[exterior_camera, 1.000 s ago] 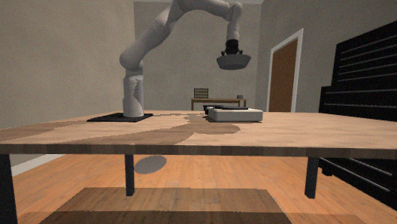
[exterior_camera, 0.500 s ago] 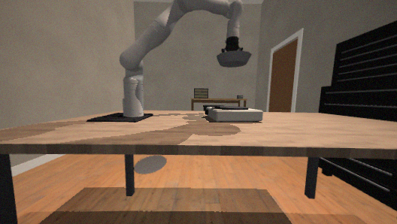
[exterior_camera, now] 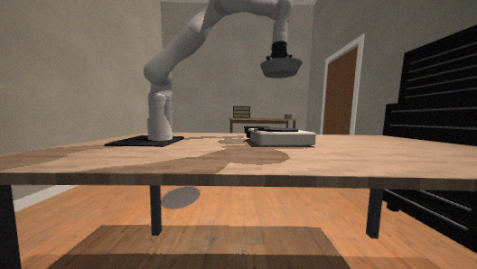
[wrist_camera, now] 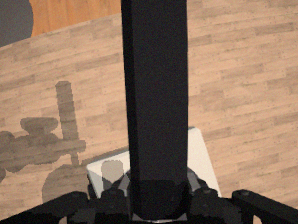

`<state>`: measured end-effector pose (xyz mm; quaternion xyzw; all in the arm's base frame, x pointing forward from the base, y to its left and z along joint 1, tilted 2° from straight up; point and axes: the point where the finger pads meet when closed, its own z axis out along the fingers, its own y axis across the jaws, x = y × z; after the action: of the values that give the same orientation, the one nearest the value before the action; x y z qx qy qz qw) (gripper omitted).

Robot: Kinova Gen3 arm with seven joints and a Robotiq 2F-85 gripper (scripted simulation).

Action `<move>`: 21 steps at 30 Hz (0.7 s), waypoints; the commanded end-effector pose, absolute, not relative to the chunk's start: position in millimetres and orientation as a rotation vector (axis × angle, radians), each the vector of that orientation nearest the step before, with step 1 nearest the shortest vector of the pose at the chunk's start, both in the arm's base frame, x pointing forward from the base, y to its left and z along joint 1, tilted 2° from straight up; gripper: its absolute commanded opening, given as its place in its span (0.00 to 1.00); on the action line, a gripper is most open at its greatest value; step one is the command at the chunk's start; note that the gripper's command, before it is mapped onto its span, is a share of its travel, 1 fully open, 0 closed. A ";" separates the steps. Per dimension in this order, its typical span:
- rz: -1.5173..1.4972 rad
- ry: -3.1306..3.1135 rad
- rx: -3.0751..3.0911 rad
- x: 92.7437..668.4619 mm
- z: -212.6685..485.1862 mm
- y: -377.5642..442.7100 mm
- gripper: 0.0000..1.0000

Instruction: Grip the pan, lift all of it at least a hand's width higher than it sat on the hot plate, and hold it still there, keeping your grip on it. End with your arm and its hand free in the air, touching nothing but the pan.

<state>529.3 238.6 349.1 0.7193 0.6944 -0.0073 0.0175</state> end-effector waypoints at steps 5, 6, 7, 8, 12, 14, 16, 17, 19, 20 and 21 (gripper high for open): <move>-0.017 2.158 2.234 529.2 355.2 239.6 0.00; -0.017 2.158 2.234 529.2 355.9 239.6 0.00; -0.017 2.158 2.234 529.1 356.5 239.6 0.00; -0.017 2.158 2.234 529.1 357.2 239.6 0.00; -0.017 2.158 2.234 528.9 359.5 239.7 0.00; -0.017 2.158 2.234 528.9 360.1 239.7 0.00; -0.017 2.158 2.234 528.8 360.6 239.7 0.00; -0.017 2.158 2.234 528.8 361.1 239.7 0.00; -0.017 2.158 2.234 528.7 362.1 239.7 0.00; -0.017 2.158 2.234 528.7 362.5 239.7 0.00; -0.017 2.158 2.234 528.6 363.0 239.7 0.00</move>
<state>528.6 238.9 360.8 0.7192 0.6945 -0.0073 0.0174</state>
